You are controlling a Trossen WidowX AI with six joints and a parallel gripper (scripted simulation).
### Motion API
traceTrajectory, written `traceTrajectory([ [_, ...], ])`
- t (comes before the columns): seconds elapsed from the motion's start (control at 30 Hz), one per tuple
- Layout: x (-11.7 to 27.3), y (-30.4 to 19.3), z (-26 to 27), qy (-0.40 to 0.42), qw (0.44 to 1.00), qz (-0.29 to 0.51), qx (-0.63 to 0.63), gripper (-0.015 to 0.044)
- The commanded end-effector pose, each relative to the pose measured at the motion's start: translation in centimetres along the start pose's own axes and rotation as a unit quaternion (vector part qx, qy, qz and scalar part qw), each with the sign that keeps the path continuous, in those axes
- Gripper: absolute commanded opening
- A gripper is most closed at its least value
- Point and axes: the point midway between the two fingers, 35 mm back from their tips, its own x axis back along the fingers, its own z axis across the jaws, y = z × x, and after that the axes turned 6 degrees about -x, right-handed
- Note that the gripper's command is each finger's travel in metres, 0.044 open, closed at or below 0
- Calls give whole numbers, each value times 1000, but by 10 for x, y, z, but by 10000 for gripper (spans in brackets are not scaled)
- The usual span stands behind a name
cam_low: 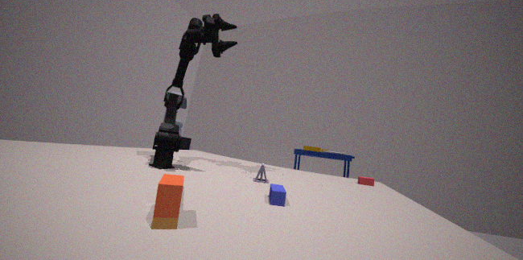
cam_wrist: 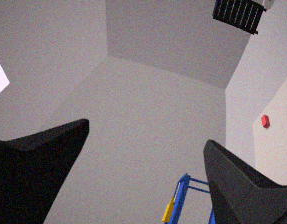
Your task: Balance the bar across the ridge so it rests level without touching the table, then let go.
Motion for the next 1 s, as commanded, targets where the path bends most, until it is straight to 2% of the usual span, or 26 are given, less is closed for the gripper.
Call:
traceTrajectory([
  [0.0,0,1,0,0,1000,-2,1,374],
  [0.07,-3,13,-3,-4,1000,-17,6,321],
  [0.1,-5,21,-6,-7,1000,-28,11,315],
  [0.97,-30,115,-48,-103,958,-102,247,315],
])
